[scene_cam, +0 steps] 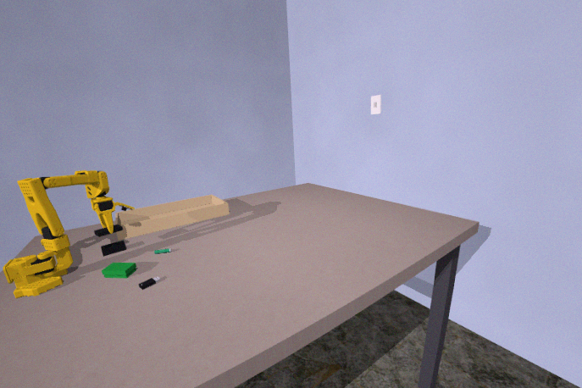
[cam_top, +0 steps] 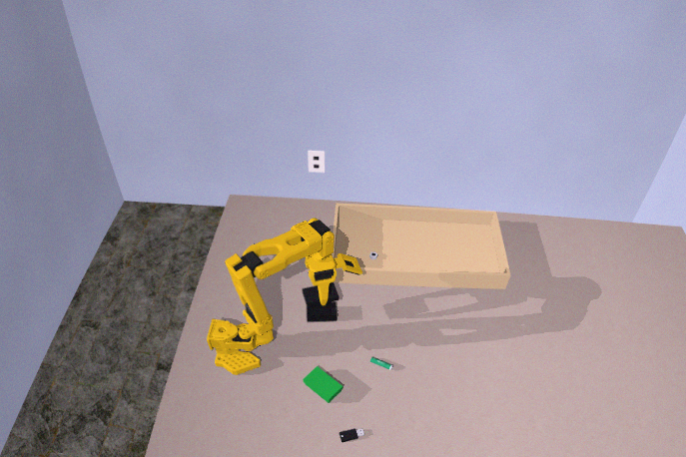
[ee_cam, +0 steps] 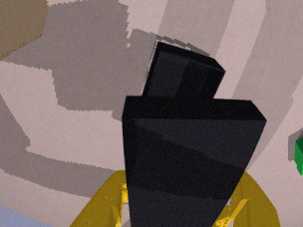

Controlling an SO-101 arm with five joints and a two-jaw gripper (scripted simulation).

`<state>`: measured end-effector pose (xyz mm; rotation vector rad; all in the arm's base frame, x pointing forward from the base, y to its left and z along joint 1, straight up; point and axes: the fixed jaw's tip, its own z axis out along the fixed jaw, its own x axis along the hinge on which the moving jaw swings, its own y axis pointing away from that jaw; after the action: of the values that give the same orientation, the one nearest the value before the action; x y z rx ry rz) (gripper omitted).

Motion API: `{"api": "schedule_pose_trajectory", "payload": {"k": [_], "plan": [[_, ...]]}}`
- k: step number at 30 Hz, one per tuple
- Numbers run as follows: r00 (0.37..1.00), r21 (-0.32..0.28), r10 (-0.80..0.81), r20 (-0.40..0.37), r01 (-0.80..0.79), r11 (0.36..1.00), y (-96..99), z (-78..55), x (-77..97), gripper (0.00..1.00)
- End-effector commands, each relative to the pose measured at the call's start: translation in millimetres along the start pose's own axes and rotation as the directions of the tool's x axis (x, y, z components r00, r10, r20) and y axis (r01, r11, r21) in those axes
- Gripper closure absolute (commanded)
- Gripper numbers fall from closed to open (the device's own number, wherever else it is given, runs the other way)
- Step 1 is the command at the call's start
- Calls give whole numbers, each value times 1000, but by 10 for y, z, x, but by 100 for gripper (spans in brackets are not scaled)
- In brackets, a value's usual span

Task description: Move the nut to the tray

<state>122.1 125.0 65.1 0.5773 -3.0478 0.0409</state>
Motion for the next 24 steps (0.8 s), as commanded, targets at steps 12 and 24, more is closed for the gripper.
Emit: {"api": "schedule_pose_trajectory", "payload": {"k": [12, 24], "plan": [[990, -24, 138, 41, -137, 990, 5, -54, -58, 79], [988, -25, 149, 40, -148, 989, 4, -54, -60, 79]]}}
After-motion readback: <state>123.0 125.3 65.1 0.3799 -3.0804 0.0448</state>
